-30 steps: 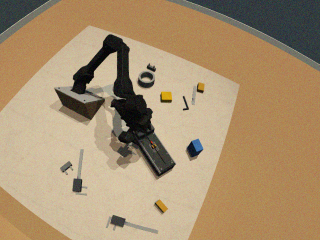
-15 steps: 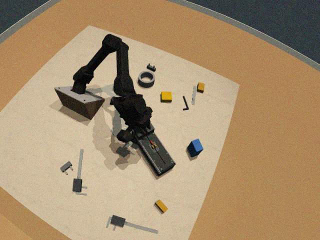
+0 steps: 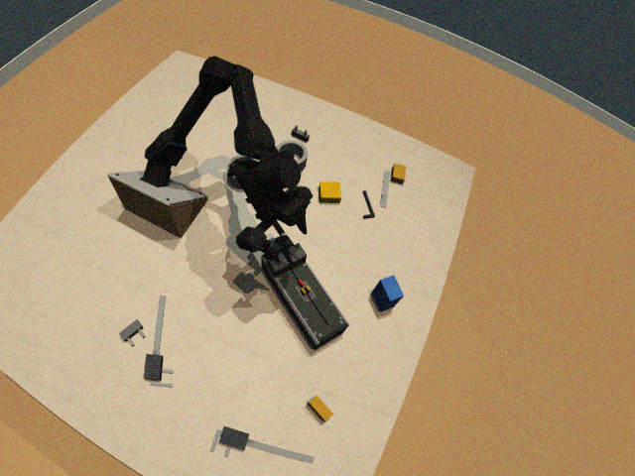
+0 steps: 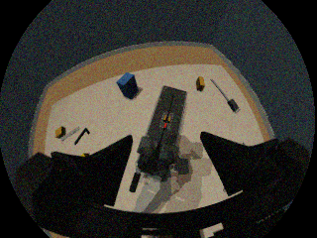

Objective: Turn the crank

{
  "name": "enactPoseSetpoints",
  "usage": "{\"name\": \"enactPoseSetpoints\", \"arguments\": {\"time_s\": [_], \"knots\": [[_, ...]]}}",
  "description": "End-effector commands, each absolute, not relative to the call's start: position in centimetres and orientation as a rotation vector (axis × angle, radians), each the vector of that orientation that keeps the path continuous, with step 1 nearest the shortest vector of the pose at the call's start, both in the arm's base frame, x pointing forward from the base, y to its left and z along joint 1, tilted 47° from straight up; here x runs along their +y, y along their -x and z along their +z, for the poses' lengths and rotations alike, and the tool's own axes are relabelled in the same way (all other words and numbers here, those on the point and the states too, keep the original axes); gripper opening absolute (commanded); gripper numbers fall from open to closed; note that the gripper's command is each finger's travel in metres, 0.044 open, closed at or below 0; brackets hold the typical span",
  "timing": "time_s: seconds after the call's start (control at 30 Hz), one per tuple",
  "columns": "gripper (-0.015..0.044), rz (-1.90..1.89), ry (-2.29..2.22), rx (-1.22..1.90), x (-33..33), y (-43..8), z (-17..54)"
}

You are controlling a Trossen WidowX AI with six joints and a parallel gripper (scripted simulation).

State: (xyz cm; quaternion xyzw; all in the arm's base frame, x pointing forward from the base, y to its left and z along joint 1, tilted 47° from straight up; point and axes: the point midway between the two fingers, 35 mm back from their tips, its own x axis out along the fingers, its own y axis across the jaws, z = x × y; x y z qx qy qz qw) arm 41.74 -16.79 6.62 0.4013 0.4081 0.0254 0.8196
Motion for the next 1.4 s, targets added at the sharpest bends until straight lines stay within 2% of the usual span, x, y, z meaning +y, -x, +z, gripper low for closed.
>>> {"name": "enactPoseSetpoints", "arguments": {"time_s": [0.0,0.57,0.77,1.37], "knots": [[0.044,-0.013,-0.887,0.885,-15.6,-40.8,8.1],[0.044,-0.268,-1.009,0.889,-10.1,-36.1,12.5],[0.044,-0.277,-1.014,0.887,-9.9,-35.9,12.6],[0.044,-0.275,-1.017,0.886,-4.5,-36.5,7.4]]}}
